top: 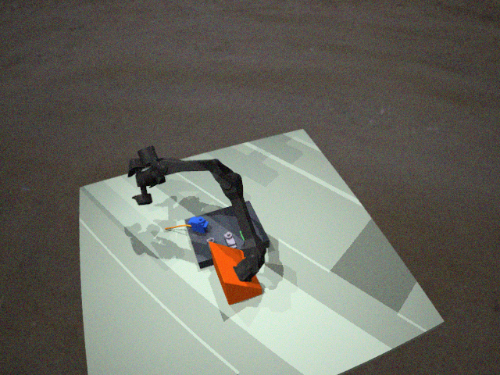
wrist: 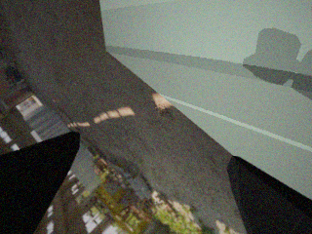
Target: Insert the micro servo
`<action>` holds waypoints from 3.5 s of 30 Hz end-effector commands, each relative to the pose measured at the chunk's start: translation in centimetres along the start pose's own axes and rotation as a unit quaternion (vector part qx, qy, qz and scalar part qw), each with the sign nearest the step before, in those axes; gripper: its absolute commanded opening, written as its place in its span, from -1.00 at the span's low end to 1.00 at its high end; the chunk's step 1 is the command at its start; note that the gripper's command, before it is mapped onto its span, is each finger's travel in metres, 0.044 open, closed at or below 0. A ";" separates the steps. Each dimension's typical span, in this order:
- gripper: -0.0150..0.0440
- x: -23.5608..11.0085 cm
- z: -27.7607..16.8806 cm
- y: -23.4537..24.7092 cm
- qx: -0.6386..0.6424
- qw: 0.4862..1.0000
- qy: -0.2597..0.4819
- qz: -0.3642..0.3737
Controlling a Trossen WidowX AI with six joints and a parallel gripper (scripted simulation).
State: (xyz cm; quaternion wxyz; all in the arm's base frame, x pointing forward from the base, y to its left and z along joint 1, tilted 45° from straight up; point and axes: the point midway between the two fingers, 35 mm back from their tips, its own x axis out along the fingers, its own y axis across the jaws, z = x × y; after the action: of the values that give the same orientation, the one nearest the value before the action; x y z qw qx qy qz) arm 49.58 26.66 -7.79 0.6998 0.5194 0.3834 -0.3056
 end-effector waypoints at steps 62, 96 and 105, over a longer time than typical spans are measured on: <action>1.00 -11.9 17.1 -17.5 0.367 0.815 -0.407 -0.186; -0.49 -13.9 15.9 -16.5 0.367 0.815 -0.407 -0.187; -0.49 -14.0 15.6 -16.9 0.367 0.815 -0.407 -0.187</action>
State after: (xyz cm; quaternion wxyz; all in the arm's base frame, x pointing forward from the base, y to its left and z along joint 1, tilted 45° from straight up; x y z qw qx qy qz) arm 32.14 7.14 -1.53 0.4798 0.4831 0.0114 -0.7323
